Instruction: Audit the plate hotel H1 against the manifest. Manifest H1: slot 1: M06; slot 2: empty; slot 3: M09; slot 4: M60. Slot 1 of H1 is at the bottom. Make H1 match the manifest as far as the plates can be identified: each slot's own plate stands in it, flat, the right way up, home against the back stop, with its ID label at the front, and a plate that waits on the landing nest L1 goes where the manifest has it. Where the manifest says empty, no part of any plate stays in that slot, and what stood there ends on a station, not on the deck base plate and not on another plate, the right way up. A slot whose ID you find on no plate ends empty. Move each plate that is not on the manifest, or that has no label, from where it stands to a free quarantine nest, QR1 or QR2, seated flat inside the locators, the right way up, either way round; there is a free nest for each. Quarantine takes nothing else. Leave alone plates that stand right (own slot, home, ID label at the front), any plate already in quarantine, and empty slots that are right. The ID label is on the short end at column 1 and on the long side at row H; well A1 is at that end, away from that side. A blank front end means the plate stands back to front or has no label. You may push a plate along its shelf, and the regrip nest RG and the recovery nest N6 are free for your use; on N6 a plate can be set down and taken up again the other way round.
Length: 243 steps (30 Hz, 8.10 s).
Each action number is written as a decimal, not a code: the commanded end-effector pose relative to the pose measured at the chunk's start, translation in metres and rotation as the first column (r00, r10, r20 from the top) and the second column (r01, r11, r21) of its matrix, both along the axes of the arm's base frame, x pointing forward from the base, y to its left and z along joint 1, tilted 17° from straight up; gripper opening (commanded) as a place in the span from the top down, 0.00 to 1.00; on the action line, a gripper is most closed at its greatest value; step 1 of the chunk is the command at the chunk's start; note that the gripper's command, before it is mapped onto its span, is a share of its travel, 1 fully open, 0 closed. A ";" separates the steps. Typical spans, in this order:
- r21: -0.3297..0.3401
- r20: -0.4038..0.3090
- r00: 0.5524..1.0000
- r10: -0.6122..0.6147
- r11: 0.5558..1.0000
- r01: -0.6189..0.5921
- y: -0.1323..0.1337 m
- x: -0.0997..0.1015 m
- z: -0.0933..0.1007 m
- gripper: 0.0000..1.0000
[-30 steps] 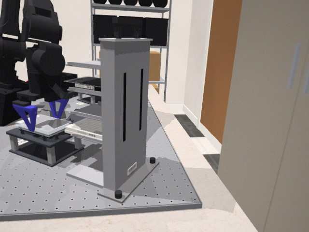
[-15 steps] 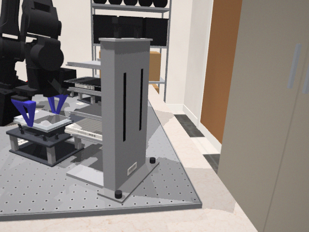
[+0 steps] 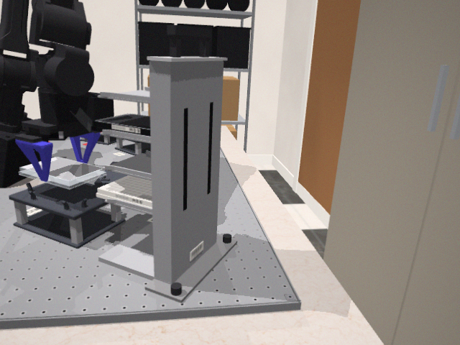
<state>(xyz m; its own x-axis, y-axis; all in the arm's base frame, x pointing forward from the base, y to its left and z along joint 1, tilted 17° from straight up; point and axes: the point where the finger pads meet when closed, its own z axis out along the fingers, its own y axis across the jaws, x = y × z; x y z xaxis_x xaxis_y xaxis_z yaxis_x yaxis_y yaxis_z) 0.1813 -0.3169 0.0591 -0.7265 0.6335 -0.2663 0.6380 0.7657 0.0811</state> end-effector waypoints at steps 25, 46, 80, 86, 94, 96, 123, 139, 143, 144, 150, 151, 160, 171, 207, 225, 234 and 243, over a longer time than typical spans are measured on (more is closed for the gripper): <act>-0.069 0.033 0.999 0.002 0.998 0.000 -0.020 0.000 0.052 0.14; -0.073 0.034 0.999 0.002 0.997 0.001 -0.015 -0.010 0.089 0.14; -0.079 0.032 0.999 0.004 0.997 -0.002 -0.001 -0.032 0.169 0.14; -0.066 0.009 0.997 0.071 0.995 -0.070 0.018 -0.024 0.154 0.14; -0.072 -0.012 0.986 0.165 0.984 -0.166 0.038 -0.012 0.149 0.14; -0.078 -0.018 0.980 0.196 0.977 -0.197 0.043 -0.008 0.149 0.14; -0.136 -0.088 0.865 0.494 0.854 -0.502 0.098 0.044 0.154 0.14; -0.187 -0.064 0.869 0.491 0.849 -0.494 0.123 0.088 0.181 0.14; -0.183 -0.062 0.869 0.491 0.850 -0.494 0.130 0.101 0.181 0.14; -0.183 -0.061 0.869 0.491 0.850 -0.494 0.133 0.104 0.182 0.14; -0.184 -0.055 0.869 0.492 0.850 -0.493 0.149 0.118 0.184 0.14; -0.183 -0.055 0.869 0.492 0.851 -0.493 0.151 0.121 0.184 0.14; -0.179 -0.052 0.869 0.492 0.852 -0.493 0.170 0.137 0.186 0.14; -0.179 -0.124 0.753 0.646 0.732 -0.658 0.214 0.125 0.166 0.14; -0.198 -0.217 0.503 0.836 0.467 -0.862 0.313 0.151 0.163 0.14; -0.235 -0.175 0.513 0.840 0.470 -0.851 0.369 0.166 0.178 0.14; -0.219 -0.184 0.509 0.841 0.470 -0.855 0.402 0.174 0.168 0.14; -0.237 -0.169 0.486 0.857 0.444 -0.864 0.424 0.171 0.175 0.14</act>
